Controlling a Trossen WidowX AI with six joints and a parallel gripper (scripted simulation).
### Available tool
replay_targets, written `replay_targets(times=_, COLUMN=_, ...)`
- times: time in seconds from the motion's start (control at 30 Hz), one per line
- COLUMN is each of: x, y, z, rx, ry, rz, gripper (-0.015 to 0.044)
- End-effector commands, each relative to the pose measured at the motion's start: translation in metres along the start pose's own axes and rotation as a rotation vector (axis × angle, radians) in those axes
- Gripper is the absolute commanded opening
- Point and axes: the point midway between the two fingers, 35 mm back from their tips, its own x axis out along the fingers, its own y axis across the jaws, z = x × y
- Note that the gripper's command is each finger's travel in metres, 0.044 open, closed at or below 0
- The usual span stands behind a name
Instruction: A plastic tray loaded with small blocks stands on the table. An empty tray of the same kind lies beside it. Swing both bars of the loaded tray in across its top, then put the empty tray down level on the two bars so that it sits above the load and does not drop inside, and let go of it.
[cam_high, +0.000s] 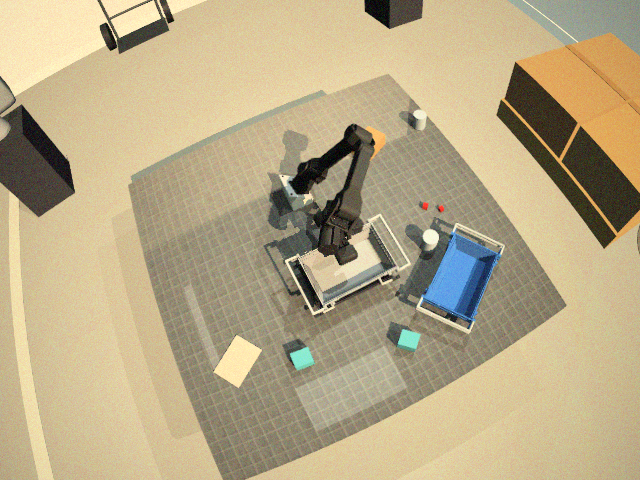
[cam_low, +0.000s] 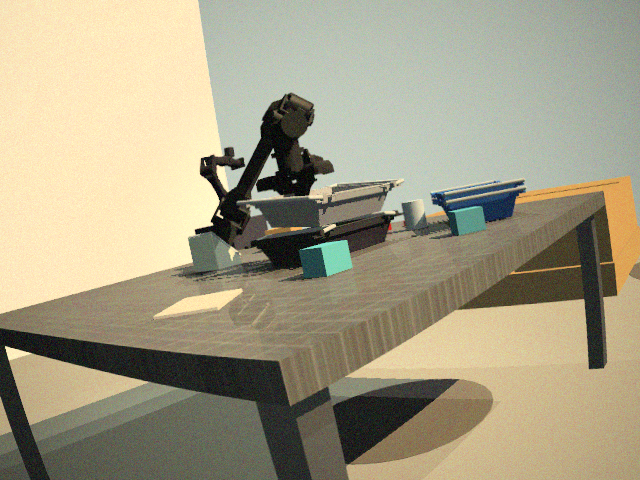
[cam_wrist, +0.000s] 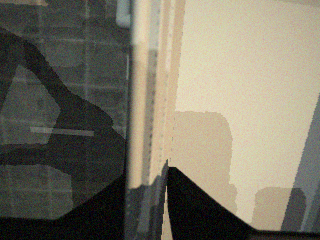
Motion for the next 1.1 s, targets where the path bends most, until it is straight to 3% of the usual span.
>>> replay_targets(times=0.0, x=0.005, y=0.007, z=-0.001, rx=0.025, ry=0.006, rz=0.033, gripper=0.0)
replay_targets(times=1.07, x=0.012, y=0.009, z=-0.005, rx=0.025, ry=0.006, rz=0.033, gripper=0.0)
